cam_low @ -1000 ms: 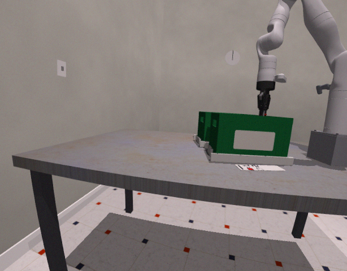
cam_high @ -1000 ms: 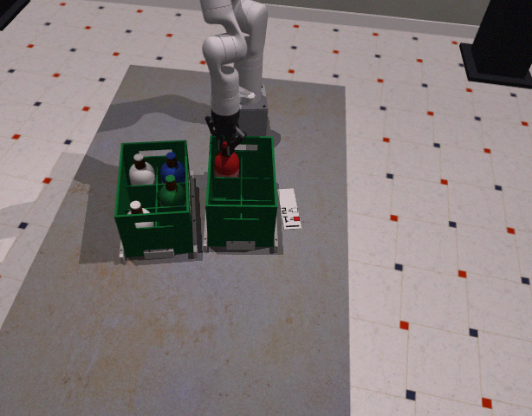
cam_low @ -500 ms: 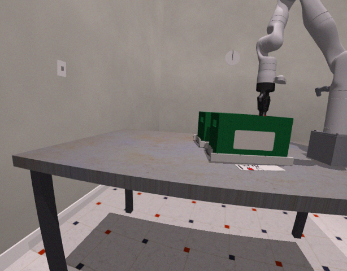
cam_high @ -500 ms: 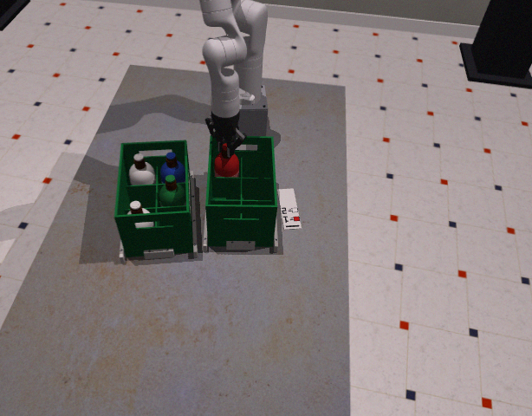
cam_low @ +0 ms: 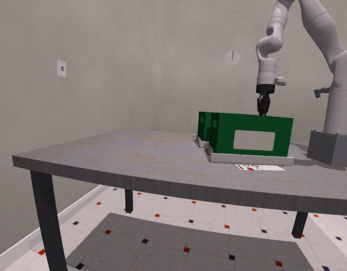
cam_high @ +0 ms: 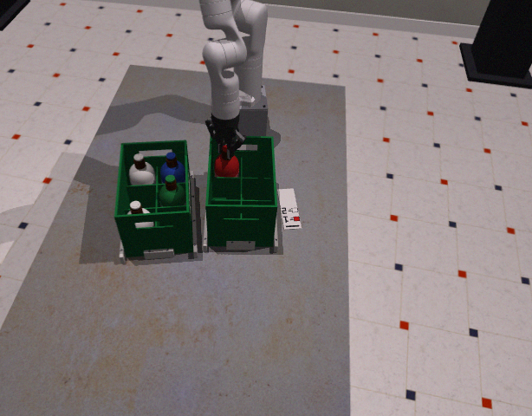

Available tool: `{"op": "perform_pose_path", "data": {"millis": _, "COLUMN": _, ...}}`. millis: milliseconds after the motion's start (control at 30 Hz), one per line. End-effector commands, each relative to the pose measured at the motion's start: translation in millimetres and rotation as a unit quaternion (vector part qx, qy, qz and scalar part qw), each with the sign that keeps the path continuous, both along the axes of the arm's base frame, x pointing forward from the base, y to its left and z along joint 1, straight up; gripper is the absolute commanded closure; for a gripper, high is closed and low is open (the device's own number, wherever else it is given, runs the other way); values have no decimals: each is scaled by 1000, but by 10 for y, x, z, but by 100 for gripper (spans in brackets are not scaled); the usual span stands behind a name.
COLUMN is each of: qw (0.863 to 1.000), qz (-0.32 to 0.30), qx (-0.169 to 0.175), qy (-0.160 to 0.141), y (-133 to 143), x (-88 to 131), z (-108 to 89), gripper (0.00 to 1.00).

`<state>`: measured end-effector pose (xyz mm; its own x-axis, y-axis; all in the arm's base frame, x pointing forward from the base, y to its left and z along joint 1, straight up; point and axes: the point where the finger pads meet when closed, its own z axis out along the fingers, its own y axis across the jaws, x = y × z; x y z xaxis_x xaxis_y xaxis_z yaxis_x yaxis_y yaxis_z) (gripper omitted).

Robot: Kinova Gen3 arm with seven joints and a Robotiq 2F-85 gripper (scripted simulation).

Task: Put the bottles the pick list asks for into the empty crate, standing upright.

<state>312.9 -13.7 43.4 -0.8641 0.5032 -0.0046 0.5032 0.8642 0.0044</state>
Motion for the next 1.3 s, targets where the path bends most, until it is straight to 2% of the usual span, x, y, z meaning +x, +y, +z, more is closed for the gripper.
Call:
{"op": "perform_pose_path", "data": {"millis": 0, "qw": 1000, "qz": 0, "qx": 0, "qy": -1, "y": 0, "x": 4, "z": -6, "gripper": 90}}
{"op": "perform_pose_path", "data": {"millis": 533, "qw": 1000, "qz": 0, "qx": 0, "qy": -1, "y": 0, "x": 5, "z": -76, "gripper": 90}}
{"op": "perform_pose_path", "data": {"millis": 1267, "qw": 1000, "qz": 0, "qx": 0, "qy": -1, "y": 0, "x": 4, "z": -76, "gripper": 90}}
